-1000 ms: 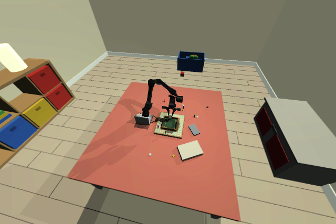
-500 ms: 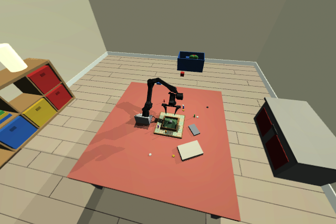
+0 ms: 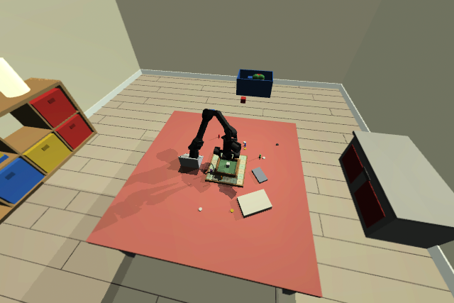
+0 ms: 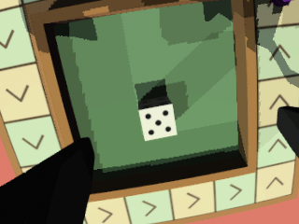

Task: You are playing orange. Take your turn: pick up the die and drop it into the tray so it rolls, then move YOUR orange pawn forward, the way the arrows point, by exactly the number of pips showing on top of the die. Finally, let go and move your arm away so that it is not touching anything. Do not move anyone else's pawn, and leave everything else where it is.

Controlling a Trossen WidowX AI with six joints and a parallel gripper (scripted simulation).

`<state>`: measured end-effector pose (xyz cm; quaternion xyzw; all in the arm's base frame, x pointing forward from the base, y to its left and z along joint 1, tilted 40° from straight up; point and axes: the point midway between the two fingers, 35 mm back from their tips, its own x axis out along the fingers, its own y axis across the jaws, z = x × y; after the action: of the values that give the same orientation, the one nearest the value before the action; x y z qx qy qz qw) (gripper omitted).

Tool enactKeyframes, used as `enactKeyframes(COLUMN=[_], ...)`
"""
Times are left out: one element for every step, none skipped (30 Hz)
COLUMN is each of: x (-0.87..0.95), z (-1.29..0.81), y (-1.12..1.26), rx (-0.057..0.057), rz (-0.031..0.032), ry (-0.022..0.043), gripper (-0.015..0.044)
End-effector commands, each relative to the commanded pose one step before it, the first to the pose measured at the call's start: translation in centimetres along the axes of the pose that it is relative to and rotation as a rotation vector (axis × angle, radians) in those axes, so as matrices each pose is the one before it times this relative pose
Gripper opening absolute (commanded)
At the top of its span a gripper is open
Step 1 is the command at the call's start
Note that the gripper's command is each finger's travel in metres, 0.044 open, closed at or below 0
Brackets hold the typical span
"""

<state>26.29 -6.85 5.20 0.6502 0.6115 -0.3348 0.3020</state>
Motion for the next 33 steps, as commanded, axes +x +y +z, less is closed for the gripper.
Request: enactKeyframes(x=[0.253,0.186,0.191,0.196,0.201,0.206,0.211,0.216,0.223,0.228,0.233,0.238,0.244,0.206,0.125,0.042,0.000,0.000,0.001,0.001,0.000,0.000,0.000,0.000,0.000,0.000,0.000,0.000,0.000,0.000,0.000,0.121,0.363], z=[1.101,0.755,0.744,0.724,0.695,0.657,0.612,0.559,0.480,0.413,0.341,0.265,0.187,0.090,0.022,0.001,0.000,0.000,-0.110,-0.079,0.000,0.000,0.000,0.000,0.000,0.000,0.000,0.000,-0.070,0.000,0.000,0.003,0.005], y=[0.053,-0.062,-0.144,-0.225,-0.302,-0.376,-0.445,-0.509,-0.582,-0.630,-0.669,-0.701,-0.723,-0.611,-0.369,-0.123,0.000,0.000,-0.004,-0.003,0.000,0.000,0.000,0.000,0.000,0.000,0.000,0.000,-0.016,0.000,0.000,0.000,0.001], rx=[-0.1143,-0.0815,-0.0816,-0.0816,-0.0817,-0.0817,-0.0818,-0.0818,-0.0818,-0.0819,-0.0819,-0.0820,-0.0820,-0.0681,-0.0409,-0.0136,0.0000,0.0000,0.0000,0.0000,0.0000,0.0000,0.0000,0.0000,0.0000,0.0000,0.0000,0.0000,0.0000,0.0000,0.0000,0.0000,0.0000], rz=[-0.00127,0.00261,0.00304,0.00346,0.00388,0.00428,0.00465,0.00499,0.00528,0.00556,0.00579,0.00598,0.00611,0.00512,0.00308,0.00103,0.00000,0.00000,0.00000,0.00000,0.00000,0.00000,0.00000,0.00000,0.00000,0.00000,0.00000,0.00000,-0.00001,0.00000,0.00000,0.00002,0.00009], ry=[-0.00552,0.00368,0.00353,0.00334,0.00309,0.00279,0.00244,0.00205,0.00161,0.00114,0.00063,0.00008,-0.00050,-0.00087,-0.00073,-0.00028,0.00000,0.00000,0.00005,0.00004,0.00000,0.00000,0.00000,0.00000,0.00000,0.00000,0.00000,0.00000,0.00003,0.00000,0.00000,-0.00001,-0.00002], gripper=[0.0361,0.0335,0.0309,0.0282,0.0256,0.0230,0.0204,0.0200,0.0200,0.0200,0.0200,0.0200,0.0200,0.0200,0.0200,0.0200,0.0200,0.0200,0.0200,0.0200,0.0200,0.0200,0.0200,0.0200,0.0200,0.0200,0.0200,0.0200,0.0200,0.0200,0.0200,0.0200,0.0200])
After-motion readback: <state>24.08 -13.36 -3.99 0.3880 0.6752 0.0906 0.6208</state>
